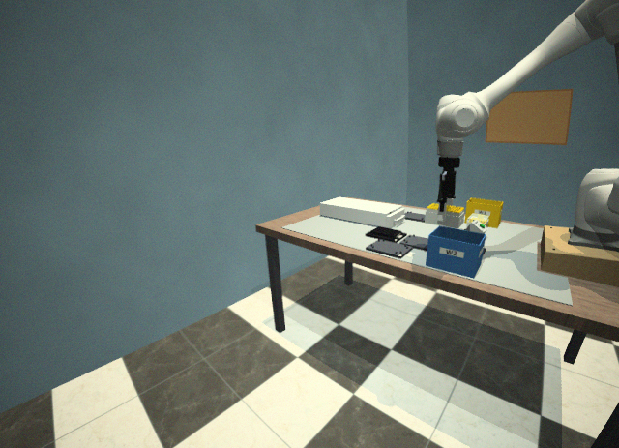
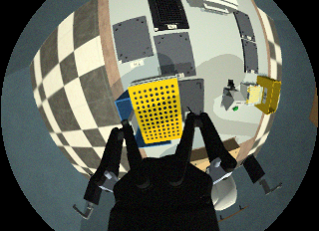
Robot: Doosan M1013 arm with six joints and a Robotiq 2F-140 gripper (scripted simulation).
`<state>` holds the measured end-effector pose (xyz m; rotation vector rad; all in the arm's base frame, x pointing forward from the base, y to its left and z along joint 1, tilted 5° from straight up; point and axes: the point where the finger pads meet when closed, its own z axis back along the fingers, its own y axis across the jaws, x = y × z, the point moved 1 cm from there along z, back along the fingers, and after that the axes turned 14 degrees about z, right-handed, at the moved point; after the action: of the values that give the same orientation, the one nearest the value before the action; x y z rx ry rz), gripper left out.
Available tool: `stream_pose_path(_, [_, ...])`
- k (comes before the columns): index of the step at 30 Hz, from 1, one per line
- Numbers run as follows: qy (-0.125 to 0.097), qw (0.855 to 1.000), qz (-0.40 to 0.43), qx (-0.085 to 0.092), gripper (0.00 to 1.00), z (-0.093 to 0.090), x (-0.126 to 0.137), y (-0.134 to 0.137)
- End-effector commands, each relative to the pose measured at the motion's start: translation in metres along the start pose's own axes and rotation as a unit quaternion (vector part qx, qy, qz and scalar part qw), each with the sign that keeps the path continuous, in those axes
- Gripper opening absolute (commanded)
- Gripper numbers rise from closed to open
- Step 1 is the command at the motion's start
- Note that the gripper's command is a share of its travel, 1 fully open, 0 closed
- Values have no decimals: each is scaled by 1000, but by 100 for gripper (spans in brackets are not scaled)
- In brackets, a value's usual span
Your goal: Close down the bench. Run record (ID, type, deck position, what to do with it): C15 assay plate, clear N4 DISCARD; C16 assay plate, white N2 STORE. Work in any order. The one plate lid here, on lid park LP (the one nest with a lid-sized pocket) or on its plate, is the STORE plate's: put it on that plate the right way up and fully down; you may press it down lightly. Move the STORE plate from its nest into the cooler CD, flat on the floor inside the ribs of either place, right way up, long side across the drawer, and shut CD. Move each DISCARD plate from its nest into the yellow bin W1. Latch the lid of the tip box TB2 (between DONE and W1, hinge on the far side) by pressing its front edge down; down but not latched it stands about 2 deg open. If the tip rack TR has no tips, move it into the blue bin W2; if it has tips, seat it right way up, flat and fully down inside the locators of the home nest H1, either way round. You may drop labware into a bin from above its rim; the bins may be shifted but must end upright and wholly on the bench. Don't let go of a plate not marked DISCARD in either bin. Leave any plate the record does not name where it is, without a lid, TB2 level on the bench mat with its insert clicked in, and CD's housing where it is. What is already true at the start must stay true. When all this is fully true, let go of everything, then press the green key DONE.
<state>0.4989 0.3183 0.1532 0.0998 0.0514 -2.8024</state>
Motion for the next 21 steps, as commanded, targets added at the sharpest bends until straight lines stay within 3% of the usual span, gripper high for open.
stream_pose_path(1, [0,1000,0,0,0,0,6,-7])
stream_pose_path(21, [0,1000,0,0,0,0,37,-44])
